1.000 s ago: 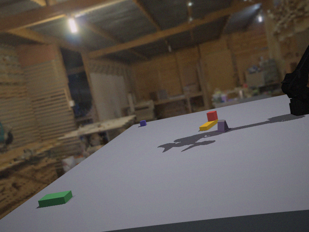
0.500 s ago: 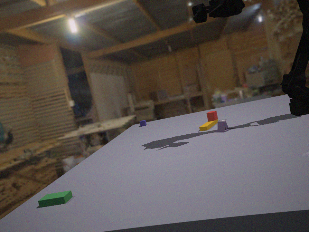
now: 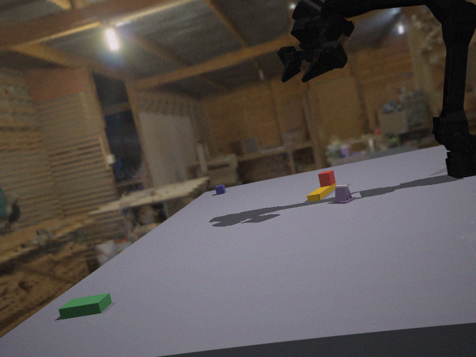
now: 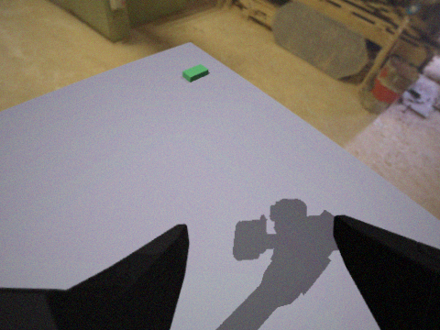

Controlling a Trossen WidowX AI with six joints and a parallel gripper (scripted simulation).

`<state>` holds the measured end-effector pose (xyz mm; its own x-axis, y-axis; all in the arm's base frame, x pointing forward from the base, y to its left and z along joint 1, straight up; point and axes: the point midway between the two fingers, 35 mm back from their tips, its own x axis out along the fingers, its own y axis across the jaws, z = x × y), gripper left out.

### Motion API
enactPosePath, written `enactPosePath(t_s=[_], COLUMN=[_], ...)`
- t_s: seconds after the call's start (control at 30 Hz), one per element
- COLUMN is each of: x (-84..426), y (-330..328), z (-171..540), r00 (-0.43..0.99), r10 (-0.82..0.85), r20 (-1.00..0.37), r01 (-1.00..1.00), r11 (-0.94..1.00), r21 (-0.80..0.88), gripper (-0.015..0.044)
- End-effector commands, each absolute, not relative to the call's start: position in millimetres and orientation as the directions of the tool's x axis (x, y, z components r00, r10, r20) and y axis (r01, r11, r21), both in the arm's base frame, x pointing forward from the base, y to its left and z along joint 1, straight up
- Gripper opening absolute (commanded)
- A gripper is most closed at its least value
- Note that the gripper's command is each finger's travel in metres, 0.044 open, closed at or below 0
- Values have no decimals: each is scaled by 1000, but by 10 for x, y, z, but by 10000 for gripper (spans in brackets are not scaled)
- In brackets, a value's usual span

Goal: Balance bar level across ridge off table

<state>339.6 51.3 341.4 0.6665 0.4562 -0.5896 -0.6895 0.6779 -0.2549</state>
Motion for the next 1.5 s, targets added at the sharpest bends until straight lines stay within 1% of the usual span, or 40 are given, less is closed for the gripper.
enactPosePath(t_s=[0.0,0.27,0.53,0.77,1.0,1.27,1.47], x=[3514,3626,3634,3571,3472,3473,3505], y=[357,65,-227,-473,-681,-702,-708], z=[3173,2691,2235,1882,1599,1510,1139], r00=[632,518,360,201,42,27,27], r10=[388,268,157,69,0,-6,-6], r20=[-671,-812,-920,-977,-999,-1000,-1000], r01=[-696,-740,-809,-866,-919,-923,-923], r11=[665,616,544,480,393,385,385], r21=[-271,-269,-224,-144,-38,-27,-28], gripper=[315,315,315,315,315,315,315])
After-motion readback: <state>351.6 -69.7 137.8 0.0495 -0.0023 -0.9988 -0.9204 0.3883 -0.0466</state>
